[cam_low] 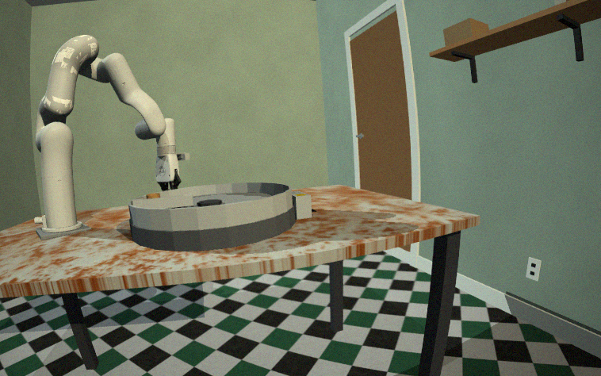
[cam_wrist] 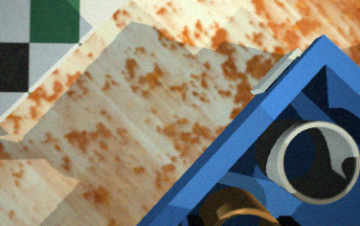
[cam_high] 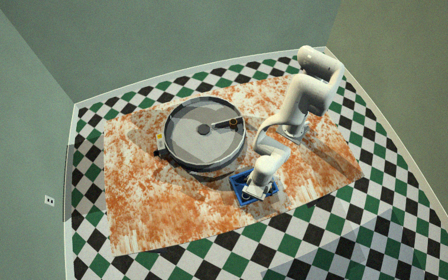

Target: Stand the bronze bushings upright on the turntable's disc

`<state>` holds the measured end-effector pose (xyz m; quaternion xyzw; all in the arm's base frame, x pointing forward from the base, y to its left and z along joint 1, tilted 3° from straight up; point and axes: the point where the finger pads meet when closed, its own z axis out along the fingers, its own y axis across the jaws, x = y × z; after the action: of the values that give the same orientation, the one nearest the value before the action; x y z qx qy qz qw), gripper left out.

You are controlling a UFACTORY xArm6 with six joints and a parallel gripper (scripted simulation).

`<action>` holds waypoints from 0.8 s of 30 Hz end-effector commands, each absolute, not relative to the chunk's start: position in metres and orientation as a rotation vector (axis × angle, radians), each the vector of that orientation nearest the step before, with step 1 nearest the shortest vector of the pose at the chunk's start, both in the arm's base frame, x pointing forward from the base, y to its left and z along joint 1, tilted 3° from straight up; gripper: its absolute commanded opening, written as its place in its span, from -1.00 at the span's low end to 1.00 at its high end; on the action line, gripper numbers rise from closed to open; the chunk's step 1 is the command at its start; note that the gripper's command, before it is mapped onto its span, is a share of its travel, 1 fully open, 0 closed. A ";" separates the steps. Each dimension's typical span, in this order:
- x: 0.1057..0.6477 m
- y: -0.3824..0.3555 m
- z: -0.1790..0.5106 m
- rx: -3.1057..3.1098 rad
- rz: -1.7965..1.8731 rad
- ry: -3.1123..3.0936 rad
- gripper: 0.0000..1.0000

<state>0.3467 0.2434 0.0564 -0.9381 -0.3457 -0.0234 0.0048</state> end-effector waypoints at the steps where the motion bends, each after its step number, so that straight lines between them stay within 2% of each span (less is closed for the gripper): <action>1: 0.348 0.244 0.058 -2.937 -0.079 -1.082 -1.00; 12: 0.347 0.244 0.070 -2.937 -0.079 -1.082 -1.00; 24: 0.345 0.242 0.121 -2.937 -0.079 -1.082 -1.00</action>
<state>0.3453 0.2425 0.0978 -0.9380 -0.3457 -0.0237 0.0049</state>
